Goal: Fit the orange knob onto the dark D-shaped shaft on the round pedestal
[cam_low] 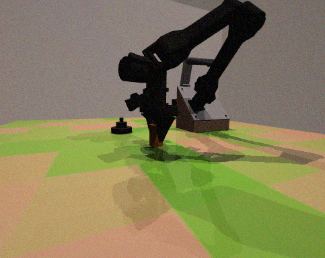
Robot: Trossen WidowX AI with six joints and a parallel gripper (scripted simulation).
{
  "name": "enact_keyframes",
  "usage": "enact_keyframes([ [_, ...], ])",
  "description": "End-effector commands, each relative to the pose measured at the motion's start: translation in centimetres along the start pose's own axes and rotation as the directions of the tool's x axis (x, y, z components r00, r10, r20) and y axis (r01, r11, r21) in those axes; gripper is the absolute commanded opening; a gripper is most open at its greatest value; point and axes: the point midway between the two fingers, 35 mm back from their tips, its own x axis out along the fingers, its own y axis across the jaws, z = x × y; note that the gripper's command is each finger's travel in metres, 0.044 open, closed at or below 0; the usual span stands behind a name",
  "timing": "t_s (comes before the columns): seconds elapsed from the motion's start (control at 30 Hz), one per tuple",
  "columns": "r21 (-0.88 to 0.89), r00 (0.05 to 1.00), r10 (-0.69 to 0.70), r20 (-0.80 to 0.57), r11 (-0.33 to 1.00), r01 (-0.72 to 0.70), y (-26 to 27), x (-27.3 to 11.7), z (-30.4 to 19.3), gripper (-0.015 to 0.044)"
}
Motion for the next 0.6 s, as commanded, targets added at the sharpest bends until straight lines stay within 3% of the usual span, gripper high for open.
enact_keyframes([
  [0.0,0.009,1.000,-0.004,-0.001,1.000,0.004,-0.18,0.71,-0.08,0.0440],
  [0.13,0.009,1.000,-0.003,-0.002,1.000,0.003,-0.17,1.08,-0.13,0.0440],
  [0.47,0.009,1.000,-0.003,-0.002,1.000,0.003,-0.17,1.08,-0.13,0.0178],
  [0.57,0.009,1.000,-0.003,-0.002,1.000,0.003,-0.17,1.08,-0.13,0.0157],
])
